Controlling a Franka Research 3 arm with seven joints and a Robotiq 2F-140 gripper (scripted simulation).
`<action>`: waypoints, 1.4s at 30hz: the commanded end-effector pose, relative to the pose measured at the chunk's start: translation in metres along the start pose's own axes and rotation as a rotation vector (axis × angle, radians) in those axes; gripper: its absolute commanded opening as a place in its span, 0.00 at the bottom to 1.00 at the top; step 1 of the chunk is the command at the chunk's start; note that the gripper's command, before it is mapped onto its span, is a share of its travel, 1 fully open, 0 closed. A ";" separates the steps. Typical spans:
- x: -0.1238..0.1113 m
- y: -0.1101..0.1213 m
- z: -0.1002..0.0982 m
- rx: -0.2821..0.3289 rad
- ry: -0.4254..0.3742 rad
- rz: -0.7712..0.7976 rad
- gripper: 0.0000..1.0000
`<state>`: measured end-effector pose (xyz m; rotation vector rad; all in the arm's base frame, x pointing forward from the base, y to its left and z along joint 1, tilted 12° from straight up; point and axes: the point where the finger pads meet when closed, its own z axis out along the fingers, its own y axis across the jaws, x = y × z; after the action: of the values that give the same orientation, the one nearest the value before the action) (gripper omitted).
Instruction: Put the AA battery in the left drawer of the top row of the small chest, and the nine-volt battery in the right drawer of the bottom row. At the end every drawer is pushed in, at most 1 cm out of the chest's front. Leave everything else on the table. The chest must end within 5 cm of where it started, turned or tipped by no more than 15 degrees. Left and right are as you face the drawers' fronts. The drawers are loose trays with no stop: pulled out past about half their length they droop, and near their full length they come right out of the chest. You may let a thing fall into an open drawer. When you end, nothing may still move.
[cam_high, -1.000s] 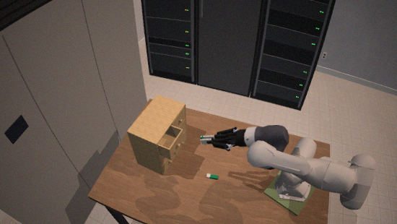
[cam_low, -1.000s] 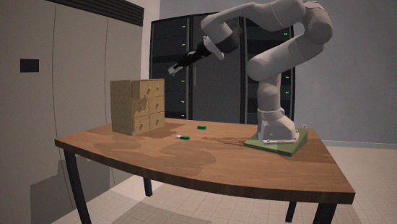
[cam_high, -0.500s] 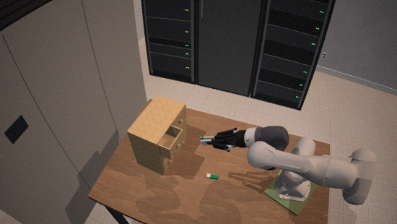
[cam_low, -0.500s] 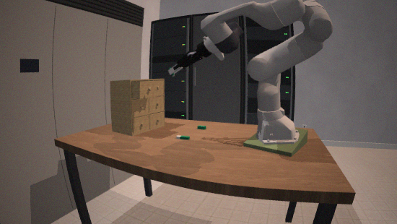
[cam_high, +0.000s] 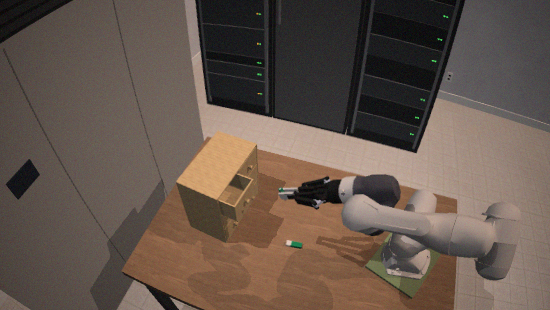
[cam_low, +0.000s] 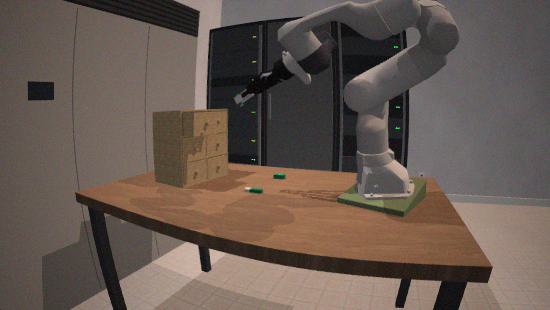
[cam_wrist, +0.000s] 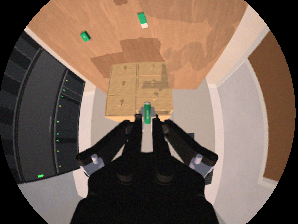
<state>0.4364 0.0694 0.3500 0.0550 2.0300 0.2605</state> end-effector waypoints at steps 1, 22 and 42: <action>-0.001 0.000 0.001 0.001 -0.001 -0.013 0.06; -0.017 0.000 0.031 0.001 -0.001 -0.013 0.06; -0.056 0.000 0.098 0.000 -0.001 -0.013 0.06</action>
<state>0.5381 0.0719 0.3554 0.0958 2.0318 0.2650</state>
